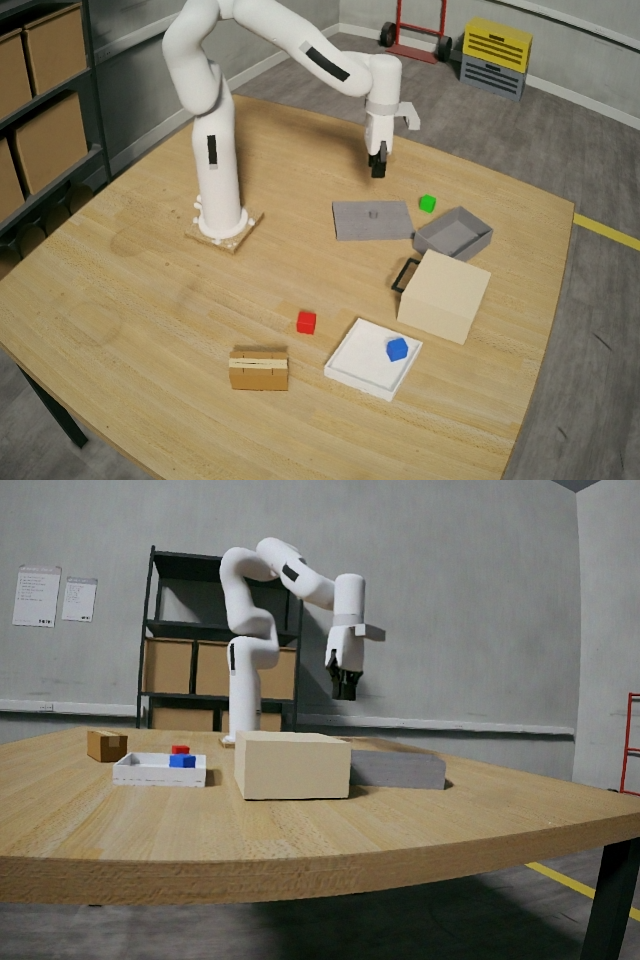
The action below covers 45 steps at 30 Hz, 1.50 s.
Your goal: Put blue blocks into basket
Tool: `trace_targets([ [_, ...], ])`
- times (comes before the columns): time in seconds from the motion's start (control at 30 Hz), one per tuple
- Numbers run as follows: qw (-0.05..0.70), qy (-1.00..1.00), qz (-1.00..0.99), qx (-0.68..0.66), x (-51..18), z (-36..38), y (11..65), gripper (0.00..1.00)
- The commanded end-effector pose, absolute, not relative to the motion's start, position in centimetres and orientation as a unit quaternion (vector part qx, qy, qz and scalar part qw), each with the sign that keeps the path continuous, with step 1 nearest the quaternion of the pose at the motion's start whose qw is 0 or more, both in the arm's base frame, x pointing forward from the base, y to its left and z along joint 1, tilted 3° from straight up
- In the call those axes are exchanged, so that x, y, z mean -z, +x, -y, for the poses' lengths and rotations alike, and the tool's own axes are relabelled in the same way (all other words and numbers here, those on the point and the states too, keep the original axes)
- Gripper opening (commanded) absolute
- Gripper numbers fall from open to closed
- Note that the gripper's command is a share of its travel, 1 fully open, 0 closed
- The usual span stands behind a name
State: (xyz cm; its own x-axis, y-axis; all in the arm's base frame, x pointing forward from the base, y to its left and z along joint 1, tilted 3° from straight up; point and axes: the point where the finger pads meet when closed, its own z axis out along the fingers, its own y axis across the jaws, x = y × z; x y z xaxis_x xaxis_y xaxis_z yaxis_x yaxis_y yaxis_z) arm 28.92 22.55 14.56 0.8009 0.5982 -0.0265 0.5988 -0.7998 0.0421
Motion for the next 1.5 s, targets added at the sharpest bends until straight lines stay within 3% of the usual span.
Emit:
trace_targets([
  [0.0, 0.024, 0.949, -0.315, 0.004, -13.5, -22.6, 29.0, 0.44],
  [0.9, 0.024, 0.949, -0.315, 0.004, -5.3, -22.3, 29.3, 0.44],
  [1.47, 0.024, 0.949, -0.315, 0.004, -4.1, -22.2, 29.3, 0.44],
])
